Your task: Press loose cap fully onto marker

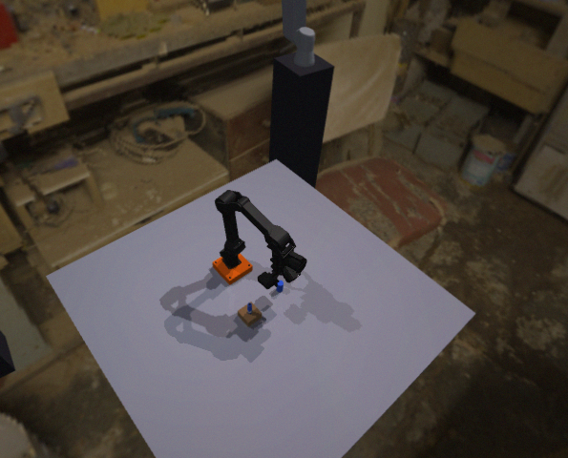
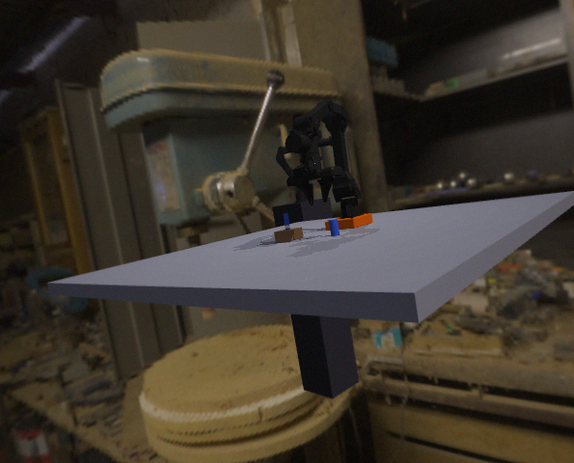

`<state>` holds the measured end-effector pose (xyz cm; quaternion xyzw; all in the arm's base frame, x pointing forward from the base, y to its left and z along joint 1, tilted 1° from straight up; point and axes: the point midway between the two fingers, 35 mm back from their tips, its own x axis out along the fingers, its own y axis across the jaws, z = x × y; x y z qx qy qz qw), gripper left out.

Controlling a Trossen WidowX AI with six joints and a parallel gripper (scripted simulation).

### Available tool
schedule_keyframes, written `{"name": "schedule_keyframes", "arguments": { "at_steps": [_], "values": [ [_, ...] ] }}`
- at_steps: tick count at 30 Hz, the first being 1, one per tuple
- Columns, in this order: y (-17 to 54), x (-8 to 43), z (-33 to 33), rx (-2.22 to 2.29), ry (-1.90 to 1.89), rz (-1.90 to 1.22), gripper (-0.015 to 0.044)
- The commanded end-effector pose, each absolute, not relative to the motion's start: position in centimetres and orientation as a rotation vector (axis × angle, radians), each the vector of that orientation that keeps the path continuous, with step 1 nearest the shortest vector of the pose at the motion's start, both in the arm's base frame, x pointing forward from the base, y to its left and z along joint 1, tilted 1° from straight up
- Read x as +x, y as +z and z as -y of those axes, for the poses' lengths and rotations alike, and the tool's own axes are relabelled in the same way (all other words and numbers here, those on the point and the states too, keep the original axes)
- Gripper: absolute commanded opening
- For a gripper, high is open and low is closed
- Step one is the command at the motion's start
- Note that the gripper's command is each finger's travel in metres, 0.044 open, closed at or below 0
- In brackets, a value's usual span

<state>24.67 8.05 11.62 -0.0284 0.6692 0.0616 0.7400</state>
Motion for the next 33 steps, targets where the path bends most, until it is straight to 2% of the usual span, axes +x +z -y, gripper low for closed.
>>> {"name": "schedule_keyframes", "arguments": {
  "at_steps": [1,16,33],
  "values": [
    [12.2,22.4,-10.4,-0.143,0.157,-1.522,0.024],
    [7.4,22.0,-10.5,-0.161,0.161,-1.531,0.024],
    [5.1,22.2,-10.6,-0.161,0.161,-1.531,0.024]
  ]
}}
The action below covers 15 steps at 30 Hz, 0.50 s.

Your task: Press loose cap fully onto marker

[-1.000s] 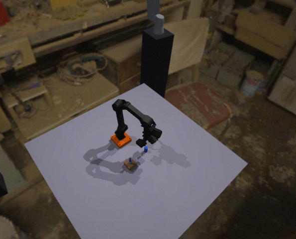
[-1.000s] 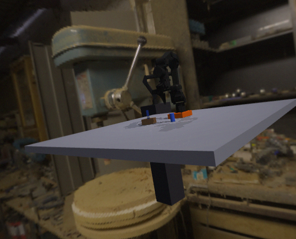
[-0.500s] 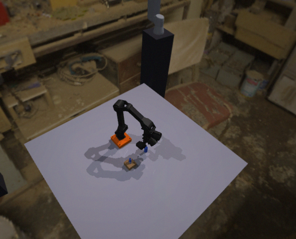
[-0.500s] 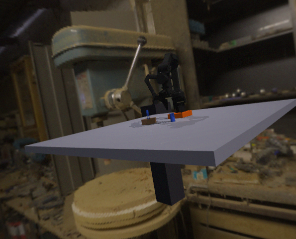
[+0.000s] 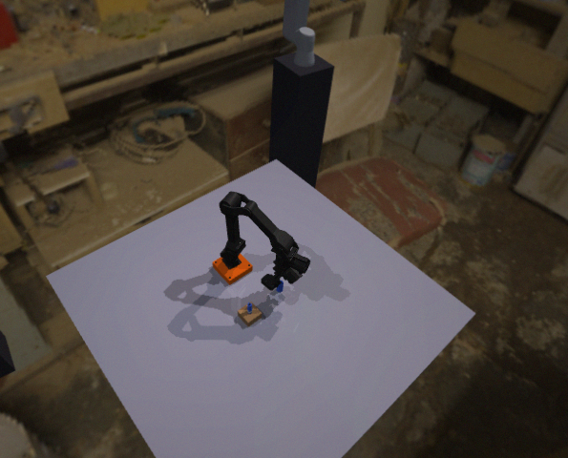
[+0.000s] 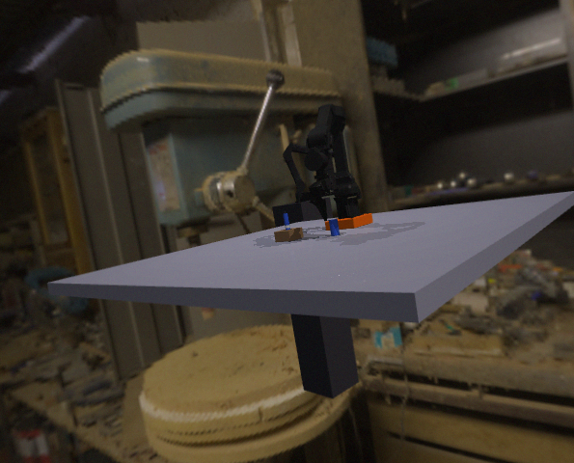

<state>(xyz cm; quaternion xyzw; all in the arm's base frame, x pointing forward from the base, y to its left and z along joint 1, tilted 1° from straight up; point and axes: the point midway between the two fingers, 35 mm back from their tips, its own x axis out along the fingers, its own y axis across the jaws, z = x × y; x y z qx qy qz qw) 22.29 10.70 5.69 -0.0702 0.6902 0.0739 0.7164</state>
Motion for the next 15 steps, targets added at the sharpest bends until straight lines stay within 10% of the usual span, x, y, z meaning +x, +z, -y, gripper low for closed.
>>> {"name": "schedule_keyframes", "arguments": {
  "at_steps": [1,15],
  "values": [
    [5.0,22.2,-10.6,-0.161,0.161,-1.531,0.024],
    [2.7,22.2,-10.6,-0.161,0.161,-1.532,0.024]
  ]
}}
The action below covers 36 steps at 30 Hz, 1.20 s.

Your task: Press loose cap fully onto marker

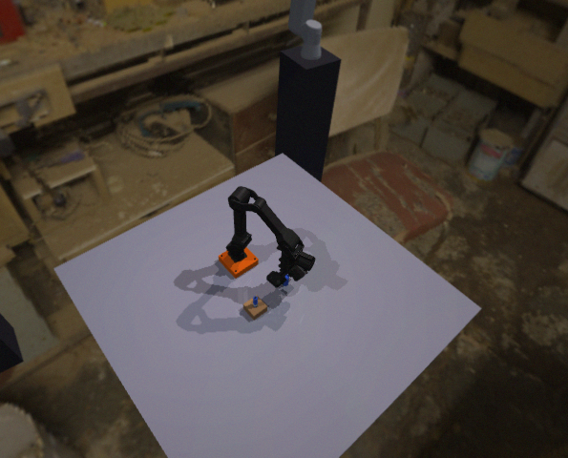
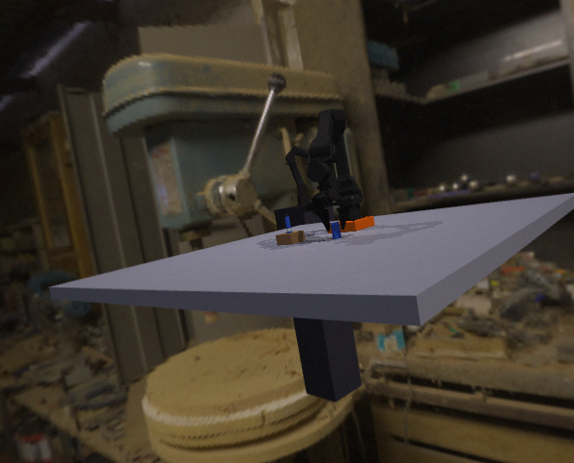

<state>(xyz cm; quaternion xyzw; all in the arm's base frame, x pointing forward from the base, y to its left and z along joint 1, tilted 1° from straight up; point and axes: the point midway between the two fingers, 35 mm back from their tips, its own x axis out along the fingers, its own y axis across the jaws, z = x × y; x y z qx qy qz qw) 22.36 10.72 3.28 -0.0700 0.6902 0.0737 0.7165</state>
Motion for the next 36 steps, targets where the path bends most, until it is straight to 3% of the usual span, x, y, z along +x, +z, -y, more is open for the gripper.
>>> {"name": "schedule_keyframes", "arguments": {
  "at_steps": [1,6,10,19,22,36],
  "values": [
    [2.6,22.2,-10.6,-0.161,0.161,-1.532,0.024],
    [2.1,22.2,-10.6,-0.161,0.161,-1.532,0.024],
    [2.1,22.2,-10.6,-0.161,0.161,-1.532,0.0135],
    [2.1,22.2,-10.6,-0.161,0.161,-1.532,0.0075],
    [2.2,22.3,-10.6,-0.145,0.143,-1.53,0.0],
    [6.0,22.3,-10.7,-0.154,0.153,-1.531,0.0]
  ]
}}
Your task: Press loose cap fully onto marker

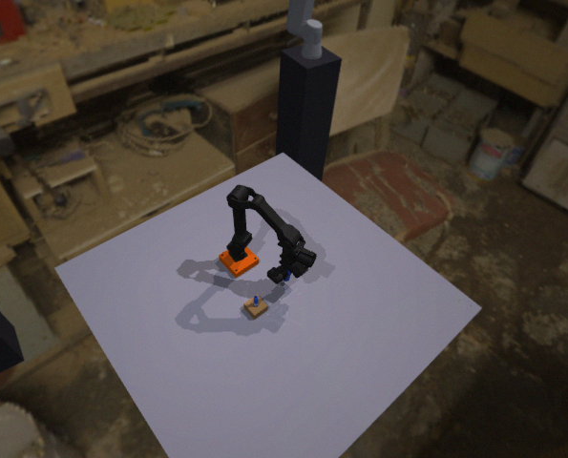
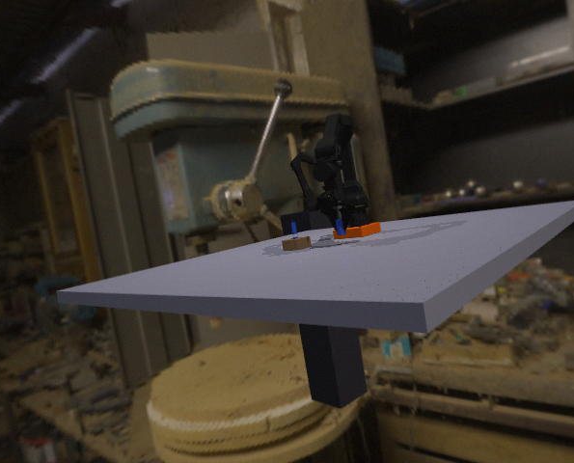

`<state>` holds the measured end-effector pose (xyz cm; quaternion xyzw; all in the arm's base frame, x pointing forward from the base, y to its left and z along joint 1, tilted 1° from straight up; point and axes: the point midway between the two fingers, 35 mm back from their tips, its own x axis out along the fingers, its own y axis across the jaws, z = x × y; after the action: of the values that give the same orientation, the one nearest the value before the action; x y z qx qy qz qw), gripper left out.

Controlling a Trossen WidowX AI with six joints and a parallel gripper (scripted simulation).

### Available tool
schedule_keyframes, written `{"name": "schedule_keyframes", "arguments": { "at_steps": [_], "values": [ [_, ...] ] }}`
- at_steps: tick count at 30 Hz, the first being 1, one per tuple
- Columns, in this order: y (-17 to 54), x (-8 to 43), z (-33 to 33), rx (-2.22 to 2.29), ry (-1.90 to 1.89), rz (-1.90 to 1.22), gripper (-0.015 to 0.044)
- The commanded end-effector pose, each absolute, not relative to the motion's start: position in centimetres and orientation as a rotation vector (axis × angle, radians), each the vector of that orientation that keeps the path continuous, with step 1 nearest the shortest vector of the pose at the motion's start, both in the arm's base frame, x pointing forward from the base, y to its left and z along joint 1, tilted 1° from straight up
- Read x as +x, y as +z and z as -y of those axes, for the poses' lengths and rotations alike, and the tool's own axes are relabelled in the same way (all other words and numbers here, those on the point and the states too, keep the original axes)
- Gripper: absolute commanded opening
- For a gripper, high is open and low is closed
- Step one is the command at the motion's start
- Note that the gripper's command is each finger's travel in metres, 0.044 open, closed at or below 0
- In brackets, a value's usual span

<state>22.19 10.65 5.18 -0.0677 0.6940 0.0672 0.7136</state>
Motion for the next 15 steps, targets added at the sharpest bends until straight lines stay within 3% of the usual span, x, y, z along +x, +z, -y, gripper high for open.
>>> {"name": "schedule_keyframes", "arguments": {
  "at_steps": [1,15],
  "values": [
    [6.3,22.3,-10.7,-0.155,0.155,-1.531,0.0],
    [8.5,22.7,-9.6,-0.162,0.161,-1.531,0.0]
  ]
}}
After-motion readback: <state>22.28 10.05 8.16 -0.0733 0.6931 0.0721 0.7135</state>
